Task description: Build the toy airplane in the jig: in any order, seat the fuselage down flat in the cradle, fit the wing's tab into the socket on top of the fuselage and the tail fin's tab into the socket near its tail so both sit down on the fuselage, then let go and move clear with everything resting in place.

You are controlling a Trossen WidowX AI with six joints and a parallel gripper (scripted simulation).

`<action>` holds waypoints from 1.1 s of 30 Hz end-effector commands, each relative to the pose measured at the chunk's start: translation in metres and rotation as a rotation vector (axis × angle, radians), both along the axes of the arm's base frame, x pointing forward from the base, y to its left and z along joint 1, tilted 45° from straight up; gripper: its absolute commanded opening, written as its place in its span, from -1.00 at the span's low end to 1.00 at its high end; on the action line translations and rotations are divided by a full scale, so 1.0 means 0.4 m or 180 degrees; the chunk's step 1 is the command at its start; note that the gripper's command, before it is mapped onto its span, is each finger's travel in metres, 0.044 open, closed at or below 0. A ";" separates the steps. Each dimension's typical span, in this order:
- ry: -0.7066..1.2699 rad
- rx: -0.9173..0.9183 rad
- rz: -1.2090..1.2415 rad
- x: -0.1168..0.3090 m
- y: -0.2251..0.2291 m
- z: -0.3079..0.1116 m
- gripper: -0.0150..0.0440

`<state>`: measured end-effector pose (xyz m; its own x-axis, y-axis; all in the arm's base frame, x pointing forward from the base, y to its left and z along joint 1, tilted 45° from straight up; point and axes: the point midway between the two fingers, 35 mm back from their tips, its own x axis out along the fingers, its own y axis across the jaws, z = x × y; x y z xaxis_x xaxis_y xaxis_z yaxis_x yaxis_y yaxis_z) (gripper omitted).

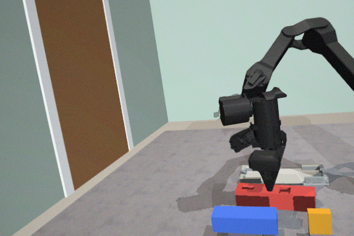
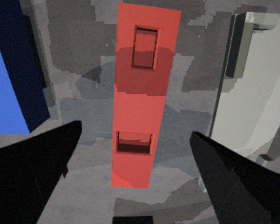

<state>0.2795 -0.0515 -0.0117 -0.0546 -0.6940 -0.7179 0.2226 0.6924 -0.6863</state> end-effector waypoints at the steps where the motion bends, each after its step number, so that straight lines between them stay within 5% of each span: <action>1: 0.0030 -0.0012 0.0026 -0.004 -0.008 -0.011 1.00; 31: 0.0032 -0.0021 0.0026 -0.012 -0.089 -0.092 1.00; 33: 0.0032 -0.0021 0.0026 -0.012 -0.089 -0.092 0.82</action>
